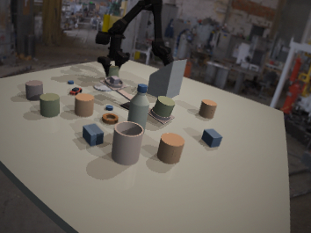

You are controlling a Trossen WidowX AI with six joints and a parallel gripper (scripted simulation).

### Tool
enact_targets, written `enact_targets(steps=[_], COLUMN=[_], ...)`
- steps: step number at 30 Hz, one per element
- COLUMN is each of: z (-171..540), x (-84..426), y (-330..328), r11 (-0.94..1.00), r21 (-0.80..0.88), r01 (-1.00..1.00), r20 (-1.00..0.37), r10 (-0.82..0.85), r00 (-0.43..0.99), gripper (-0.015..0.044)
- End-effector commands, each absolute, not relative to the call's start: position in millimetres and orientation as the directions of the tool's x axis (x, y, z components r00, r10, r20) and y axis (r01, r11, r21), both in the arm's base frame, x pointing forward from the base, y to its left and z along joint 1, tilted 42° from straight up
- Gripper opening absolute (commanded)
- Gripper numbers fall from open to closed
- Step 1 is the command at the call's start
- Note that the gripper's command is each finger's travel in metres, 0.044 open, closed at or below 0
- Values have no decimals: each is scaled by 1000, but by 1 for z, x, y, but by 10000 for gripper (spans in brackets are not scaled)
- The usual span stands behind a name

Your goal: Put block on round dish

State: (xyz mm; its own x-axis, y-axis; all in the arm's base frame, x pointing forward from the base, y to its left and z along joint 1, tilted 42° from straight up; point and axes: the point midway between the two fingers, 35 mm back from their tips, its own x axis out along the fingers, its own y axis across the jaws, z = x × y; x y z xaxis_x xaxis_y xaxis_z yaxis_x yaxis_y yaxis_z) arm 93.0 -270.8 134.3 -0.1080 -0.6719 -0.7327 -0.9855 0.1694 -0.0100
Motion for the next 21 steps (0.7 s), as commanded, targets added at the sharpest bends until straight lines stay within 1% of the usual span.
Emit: enact_targets(steps=[1, 15, 21], z=[131, 117, 121], x=[93, 91, 92], y=[-274, -287, -284], r11=[163, 163, 167], r21=[-12, -11, -12], r01=[-987, -987, -986], r20=[-732, -731, -730], r10=[-674, -674, -675], r00=[-102, -103, -105], gripper=[0, 0, 157])
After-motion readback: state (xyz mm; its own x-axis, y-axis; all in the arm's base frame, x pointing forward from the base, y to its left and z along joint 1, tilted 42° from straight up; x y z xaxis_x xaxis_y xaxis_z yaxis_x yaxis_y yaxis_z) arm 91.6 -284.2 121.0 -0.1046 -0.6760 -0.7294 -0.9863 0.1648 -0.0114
